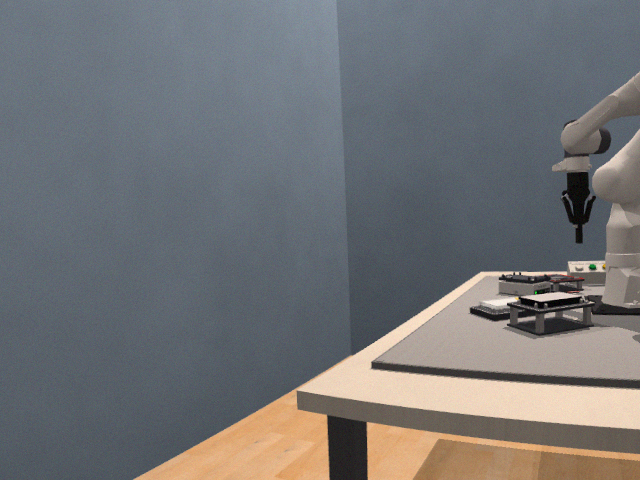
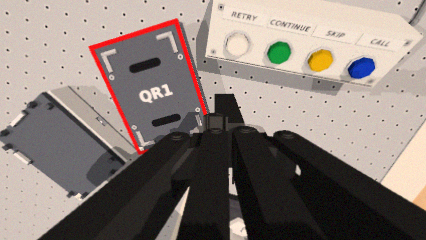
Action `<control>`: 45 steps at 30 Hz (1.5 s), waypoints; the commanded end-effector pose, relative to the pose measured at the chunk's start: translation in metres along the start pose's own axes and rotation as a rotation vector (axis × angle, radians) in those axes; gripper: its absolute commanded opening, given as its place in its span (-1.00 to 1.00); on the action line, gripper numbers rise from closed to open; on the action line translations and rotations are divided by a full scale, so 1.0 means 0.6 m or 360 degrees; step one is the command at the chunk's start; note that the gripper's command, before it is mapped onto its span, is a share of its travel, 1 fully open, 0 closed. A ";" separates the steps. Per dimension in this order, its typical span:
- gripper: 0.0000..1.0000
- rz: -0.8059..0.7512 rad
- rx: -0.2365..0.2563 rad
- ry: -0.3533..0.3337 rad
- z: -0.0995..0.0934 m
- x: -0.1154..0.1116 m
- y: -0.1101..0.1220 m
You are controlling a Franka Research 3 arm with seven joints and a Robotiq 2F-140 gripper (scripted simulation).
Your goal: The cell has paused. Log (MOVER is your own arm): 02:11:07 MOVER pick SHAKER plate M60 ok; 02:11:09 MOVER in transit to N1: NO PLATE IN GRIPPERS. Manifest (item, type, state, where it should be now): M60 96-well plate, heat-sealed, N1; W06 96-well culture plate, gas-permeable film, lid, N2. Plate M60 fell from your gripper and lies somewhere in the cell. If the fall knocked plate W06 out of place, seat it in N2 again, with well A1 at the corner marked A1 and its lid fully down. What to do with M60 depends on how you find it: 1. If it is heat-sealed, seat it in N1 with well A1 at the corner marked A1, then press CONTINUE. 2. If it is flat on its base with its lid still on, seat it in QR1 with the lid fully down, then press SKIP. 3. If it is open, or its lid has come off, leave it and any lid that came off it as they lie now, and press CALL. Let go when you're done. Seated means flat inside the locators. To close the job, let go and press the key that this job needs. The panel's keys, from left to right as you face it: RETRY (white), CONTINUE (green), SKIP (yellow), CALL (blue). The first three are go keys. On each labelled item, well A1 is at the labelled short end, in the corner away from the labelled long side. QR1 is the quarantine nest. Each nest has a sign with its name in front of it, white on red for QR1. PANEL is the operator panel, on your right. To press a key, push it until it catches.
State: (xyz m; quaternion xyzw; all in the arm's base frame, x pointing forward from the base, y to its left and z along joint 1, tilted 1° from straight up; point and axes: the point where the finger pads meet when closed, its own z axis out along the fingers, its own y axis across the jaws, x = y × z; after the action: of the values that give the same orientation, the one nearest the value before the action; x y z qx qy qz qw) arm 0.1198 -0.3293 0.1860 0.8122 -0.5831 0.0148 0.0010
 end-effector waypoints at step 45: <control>-0.80 0.0556 -0.0080 0.0283 -0.011 0.078 0.168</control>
State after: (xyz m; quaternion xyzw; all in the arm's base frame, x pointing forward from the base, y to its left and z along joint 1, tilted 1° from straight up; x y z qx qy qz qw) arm 0.0419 -0.3896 0.1821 0.7216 -0.6889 0.0477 0.0491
